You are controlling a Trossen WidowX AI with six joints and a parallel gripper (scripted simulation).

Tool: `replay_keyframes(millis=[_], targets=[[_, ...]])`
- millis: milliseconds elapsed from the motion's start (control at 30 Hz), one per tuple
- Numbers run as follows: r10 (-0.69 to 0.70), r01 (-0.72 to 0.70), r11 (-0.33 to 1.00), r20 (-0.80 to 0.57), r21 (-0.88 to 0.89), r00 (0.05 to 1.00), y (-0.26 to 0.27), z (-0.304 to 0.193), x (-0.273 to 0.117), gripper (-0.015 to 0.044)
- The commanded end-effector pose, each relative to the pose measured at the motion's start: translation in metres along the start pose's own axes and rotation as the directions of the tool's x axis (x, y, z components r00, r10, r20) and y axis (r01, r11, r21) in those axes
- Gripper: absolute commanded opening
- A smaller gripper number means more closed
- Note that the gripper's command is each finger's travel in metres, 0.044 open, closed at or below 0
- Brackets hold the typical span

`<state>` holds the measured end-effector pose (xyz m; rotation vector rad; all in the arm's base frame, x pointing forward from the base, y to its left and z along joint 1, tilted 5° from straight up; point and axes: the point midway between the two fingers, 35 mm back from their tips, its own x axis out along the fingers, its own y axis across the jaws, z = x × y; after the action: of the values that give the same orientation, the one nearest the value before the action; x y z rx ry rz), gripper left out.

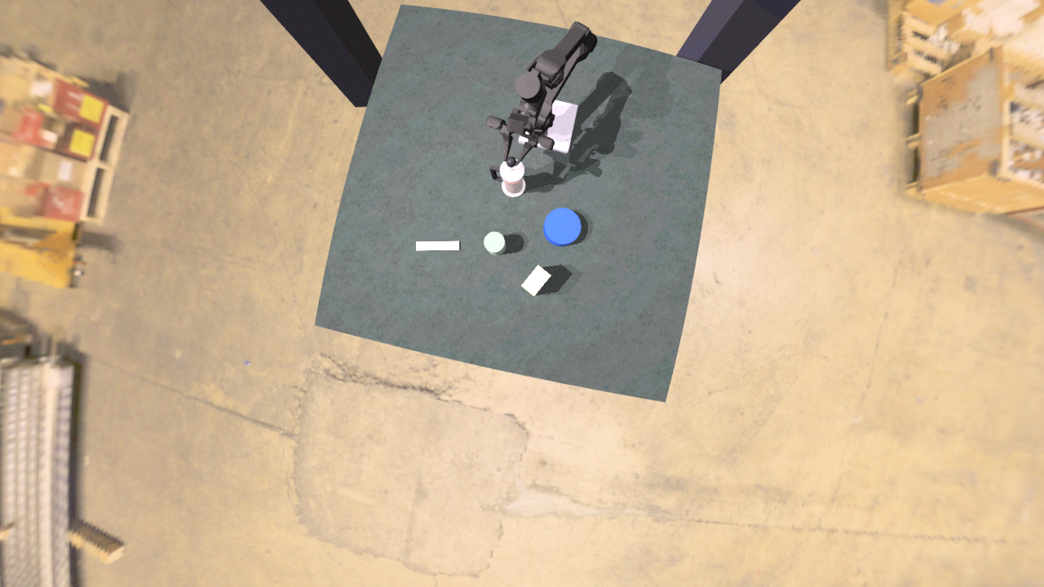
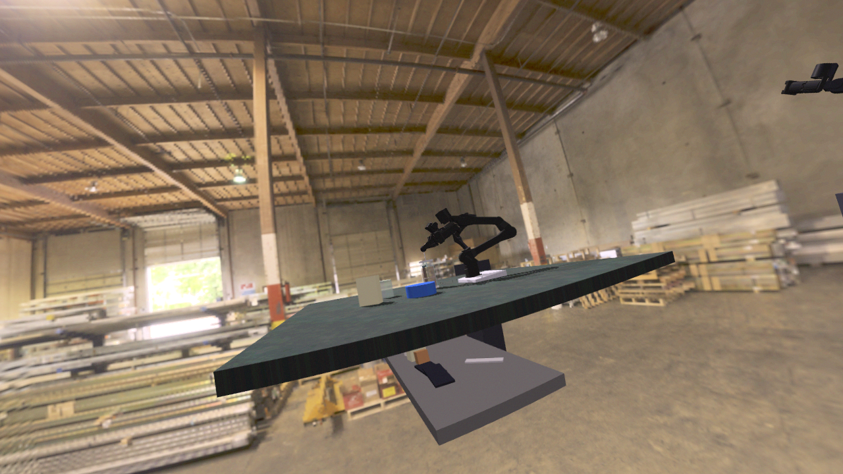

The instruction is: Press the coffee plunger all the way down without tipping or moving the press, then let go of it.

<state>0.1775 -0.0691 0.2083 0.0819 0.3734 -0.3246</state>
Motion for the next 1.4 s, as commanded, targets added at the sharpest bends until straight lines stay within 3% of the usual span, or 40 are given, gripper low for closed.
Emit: replay_keyframes(millis=[0,1367], targets=[[0.005,-0.004,1.000,-0.062,0.015,0.998,0.0002,-0.0237,0.0115,0.0124],[0.005,-0.004,1.000,-0.061,0.015,0.998,-0.0003,-0.0205,0.0183,0.0124]])
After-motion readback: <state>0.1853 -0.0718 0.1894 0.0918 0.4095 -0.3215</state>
